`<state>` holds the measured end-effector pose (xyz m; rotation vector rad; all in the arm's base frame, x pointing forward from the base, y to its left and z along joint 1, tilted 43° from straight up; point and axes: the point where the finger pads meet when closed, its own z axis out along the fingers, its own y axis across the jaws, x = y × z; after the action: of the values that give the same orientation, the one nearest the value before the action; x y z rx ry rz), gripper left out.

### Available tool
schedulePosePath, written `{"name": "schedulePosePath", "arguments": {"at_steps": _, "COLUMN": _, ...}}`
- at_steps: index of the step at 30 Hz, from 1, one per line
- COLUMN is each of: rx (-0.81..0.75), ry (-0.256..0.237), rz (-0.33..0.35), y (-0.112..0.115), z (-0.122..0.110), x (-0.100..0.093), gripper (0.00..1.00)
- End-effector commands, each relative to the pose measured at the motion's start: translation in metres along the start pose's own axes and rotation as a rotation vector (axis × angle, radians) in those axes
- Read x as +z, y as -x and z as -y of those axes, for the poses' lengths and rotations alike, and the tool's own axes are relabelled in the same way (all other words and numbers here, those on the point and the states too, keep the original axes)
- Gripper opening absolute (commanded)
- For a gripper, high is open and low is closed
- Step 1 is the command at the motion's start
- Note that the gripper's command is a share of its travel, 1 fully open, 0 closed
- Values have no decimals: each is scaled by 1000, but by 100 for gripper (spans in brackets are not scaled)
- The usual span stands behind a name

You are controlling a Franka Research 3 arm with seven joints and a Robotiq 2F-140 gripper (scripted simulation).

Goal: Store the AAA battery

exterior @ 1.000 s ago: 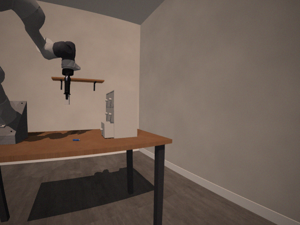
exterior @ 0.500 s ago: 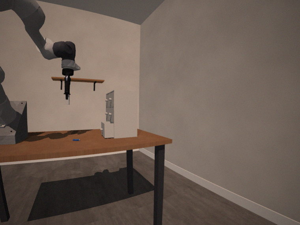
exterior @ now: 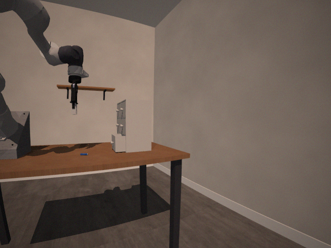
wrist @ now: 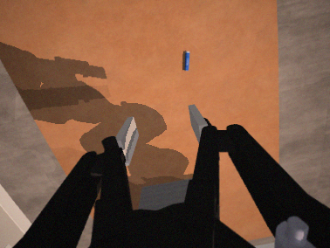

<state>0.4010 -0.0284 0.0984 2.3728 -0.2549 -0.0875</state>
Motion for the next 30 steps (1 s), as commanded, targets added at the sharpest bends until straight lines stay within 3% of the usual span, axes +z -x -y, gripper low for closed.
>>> {"name": "schedulePosePath", "arguments": {"at_steps": 1, "rx": 0, "ry": 0, "rz": 0, "y": 0, "z": 0, "x": 0, "gripper": 100}}
{"name": "schedulePosePath", "arguments": {"at_steps": 19, "rx": -4, "ry": 1, "rz": 4, "y": 0, "z": 0, "x": -3, "gripper": 100}}
{"name": "schedulePosePath", "arguments": {"at_steps": 27, "rx": -5, "ry": 2, "rz": 5, "y": 0, "z": 0, "x": -49, "gripper": 100}}
{"name": "schedulePosePath", "arguments": {"at_steps": 30, "rx": -5, "ry": 2, "rz": 5, "y": 0, "z": 0, "x": -54, "gripper": 100}}
